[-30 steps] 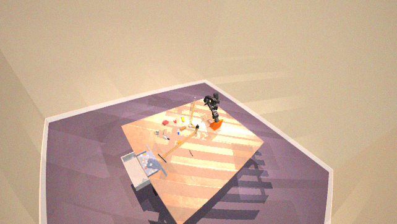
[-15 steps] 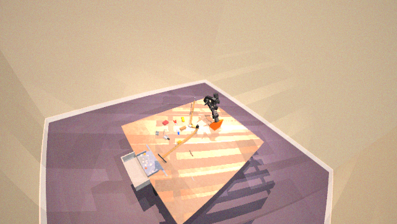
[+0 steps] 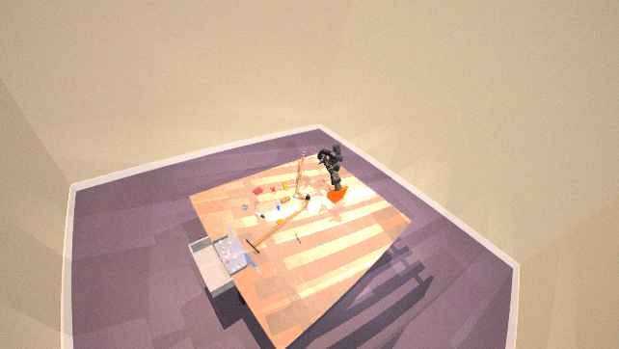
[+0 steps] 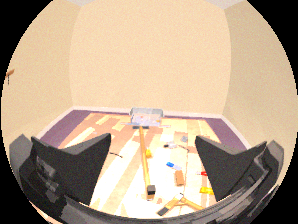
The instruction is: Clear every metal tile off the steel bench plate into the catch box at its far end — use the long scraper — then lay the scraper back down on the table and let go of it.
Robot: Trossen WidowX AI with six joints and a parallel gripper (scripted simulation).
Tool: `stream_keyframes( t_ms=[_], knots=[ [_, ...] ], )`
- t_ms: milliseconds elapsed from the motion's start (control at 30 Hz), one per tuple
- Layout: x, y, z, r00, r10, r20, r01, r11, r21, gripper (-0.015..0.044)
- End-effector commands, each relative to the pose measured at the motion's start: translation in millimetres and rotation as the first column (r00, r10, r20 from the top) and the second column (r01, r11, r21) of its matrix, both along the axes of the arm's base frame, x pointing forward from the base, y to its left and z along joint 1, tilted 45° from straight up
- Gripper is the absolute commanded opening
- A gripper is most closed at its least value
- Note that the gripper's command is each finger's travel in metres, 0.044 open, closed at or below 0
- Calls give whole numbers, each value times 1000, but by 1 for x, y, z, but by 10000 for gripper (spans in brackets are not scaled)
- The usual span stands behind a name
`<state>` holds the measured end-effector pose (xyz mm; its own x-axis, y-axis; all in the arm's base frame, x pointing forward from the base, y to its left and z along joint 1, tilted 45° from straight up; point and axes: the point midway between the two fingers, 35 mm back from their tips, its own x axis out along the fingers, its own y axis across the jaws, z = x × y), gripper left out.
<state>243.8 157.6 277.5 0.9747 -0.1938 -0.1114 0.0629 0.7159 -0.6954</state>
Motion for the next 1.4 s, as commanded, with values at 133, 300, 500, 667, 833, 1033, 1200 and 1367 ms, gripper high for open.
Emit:
stream_keyframes(
  t_ms=[133, 300, 500, 667, 833, 1033, 1200, 1367],
  knots=[
    [15, 3, 2, 999, -29, -22, 28, 999, -21, 440],
    [29, 6, 2, 998, -54, -44, 52, 998, -37, 440],
    [47, 8, 2, 994, -84, -72, 80, 995, -54, 440],
    [63, 8, 0, 989, -110, -96, 104, 992, -68, 440],
    [80, 8, -2, 983, -137, -120, 128, 988, -81, 440],
    [100, 6, -7, 974, -169, -151, 156, 983, -95, 440],
    [117, 3, -12, 964, -197, -177, 180, 978, -106, 440],
    [135, -2, -18, 953, -224, -204, 204, 972, -116, 440]
  ],
)
